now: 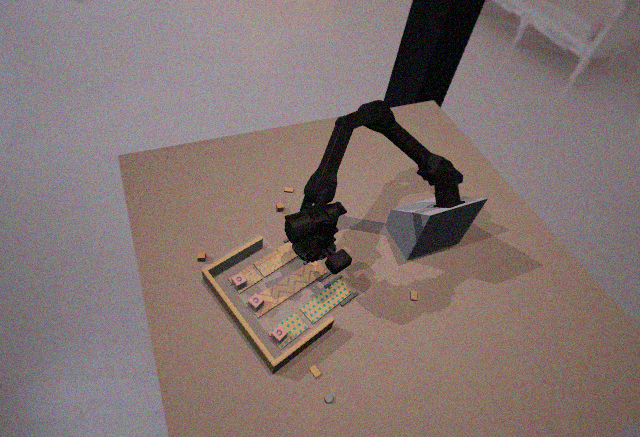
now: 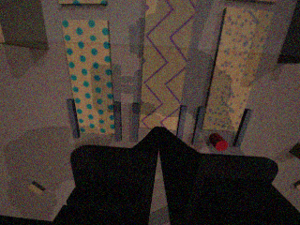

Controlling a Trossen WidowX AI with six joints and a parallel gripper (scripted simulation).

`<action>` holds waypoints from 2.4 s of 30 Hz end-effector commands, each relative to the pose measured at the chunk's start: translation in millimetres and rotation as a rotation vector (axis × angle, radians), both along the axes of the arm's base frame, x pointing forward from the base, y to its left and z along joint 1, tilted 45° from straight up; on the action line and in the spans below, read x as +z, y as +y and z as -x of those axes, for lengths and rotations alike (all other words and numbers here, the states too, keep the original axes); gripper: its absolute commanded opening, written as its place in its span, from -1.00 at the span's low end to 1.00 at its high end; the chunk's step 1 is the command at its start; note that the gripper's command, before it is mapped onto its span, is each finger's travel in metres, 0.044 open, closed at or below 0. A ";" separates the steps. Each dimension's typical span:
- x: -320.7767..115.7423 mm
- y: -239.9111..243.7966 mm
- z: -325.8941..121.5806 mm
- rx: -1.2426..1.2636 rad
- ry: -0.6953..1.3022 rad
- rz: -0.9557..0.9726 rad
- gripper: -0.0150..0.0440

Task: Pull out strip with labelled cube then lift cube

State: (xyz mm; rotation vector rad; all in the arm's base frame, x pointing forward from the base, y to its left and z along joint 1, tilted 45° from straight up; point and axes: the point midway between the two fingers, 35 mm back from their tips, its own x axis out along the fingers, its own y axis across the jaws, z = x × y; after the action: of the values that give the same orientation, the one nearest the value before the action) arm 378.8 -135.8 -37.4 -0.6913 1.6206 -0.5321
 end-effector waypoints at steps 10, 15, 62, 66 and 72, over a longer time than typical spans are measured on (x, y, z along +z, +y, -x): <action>-14.7 -18.8 2.1 -0.004 0.007 0.003 -0.49; -20.2 -25.0 2.8 -0.004 0.007 0.003 -0.49; -42.5 -49.1 8.2 -0.004 0.008 0.007 -0.49; -42.6 -49.2 8.2 -0.004 0.008 0.007 -0.49; -42.7 -49.3 8.2 -0.004 0.008 0.007 -0.49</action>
State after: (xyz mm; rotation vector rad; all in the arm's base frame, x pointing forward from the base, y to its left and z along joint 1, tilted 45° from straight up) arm 371.5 -182.9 -79.8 -0.6932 1.6259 -0.5364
